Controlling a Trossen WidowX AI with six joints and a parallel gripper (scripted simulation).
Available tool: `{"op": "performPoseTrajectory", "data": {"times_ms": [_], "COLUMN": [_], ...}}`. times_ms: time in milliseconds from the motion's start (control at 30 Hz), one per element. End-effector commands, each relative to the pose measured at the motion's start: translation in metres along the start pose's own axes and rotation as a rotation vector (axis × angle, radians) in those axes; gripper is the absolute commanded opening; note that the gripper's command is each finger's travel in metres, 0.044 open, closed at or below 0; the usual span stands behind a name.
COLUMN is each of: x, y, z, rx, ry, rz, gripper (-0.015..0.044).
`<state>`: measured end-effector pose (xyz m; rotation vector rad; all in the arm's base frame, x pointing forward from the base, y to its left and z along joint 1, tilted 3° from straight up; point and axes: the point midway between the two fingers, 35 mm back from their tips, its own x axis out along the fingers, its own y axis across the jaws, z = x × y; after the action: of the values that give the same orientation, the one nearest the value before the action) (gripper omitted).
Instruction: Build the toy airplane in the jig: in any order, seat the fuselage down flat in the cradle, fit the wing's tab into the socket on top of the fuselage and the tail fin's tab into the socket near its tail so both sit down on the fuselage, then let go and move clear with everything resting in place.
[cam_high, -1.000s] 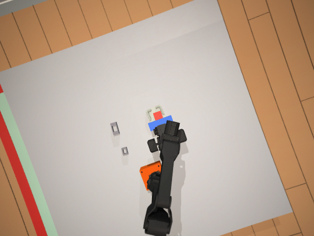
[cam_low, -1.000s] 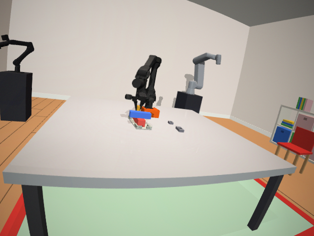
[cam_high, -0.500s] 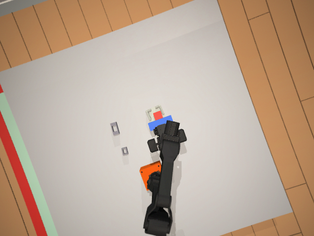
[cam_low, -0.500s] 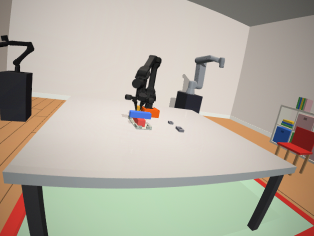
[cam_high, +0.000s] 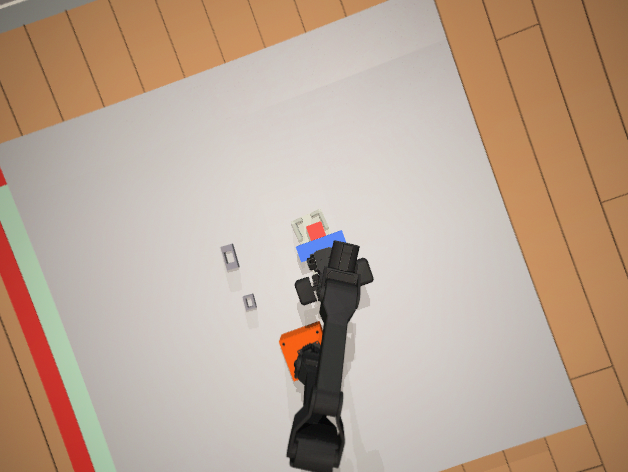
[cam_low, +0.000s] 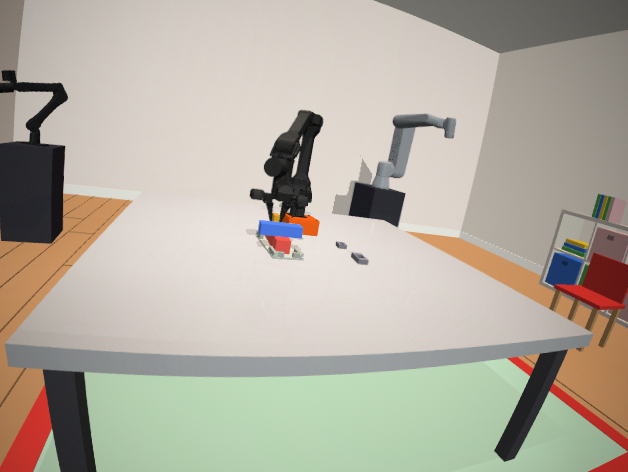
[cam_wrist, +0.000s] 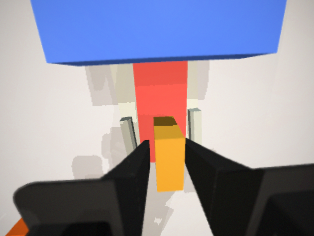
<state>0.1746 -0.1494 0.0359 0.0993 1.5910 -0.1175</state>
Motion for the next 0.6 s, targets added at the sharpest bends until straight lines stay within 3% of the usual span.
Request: {"op": "performPoseTrajectory", "data": {"times_ms": [0,33,333,567], "x": [0.000,0.000,-0.002,-0.083], "y": [0.000,0.000,0.000,-0.001], "z": [0.000,0.000,0.000,0.002], "rx": [0.000,0.000,0.000,-0.006], "ry": [0.001,0.001,0.001,0.006], "rz": [0.000,0.000,0.000,0.001], "gripper": [0.0236,0.0260,0.0260,0.0260]}}
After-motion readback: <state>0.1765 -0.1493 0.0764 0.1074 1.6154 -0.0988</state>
